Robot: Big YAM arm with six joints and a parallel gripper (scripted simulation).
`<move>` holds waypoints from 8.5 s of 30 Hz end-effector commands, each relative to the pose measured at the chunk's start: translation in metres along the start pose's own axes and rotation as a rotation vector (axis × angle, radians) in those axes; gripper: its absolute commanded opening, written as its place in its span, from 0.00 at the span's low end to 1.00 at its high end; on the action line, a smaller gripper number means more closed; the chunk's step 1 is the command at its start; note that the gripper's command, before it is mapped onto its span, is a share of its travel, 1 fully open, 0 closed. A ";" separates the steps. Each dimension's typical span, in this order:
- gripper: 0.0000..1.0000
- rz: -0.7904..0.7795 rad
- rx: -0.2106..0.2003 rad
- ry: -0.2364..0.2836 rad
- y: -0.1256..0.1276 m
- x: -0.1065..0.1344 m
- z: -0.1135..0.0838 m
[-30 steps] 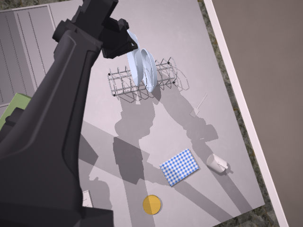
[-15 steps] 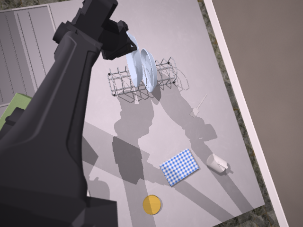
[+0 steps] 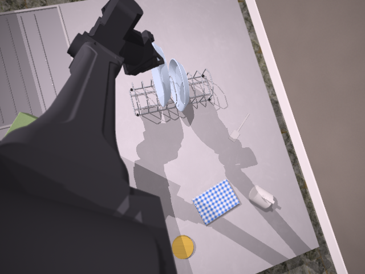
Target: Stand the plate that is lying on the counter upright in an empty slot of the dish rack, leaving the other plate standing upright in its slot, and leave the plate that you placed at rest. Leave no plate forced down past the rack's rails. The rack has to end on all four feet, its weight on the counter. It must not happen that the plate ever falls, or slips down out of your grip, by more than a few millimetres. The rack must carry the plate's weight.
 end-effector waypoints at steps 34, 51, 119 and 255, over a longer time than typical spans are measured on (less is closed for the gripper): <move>0.00 0.028 0.025 0.007 -0.001 0.000 0.013; 0.00 0.043 0.038 0.008 0.008 -0.002 0.026; 0.00 0.047 0.042 0.010 0.030 -0.008 0.049; 0.00 0.040 0.039 0.011 0.091 -0.025 0.108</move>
Point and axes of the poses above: the point where the finger pads meet when closed, its own z axis out along the fingers, its own y axis across the jaws, x = y × z, the point moved 4 cm from there along -z, back along the fingers, and after that the axes turned 15 degrees about -z, right-handed, at the moved point
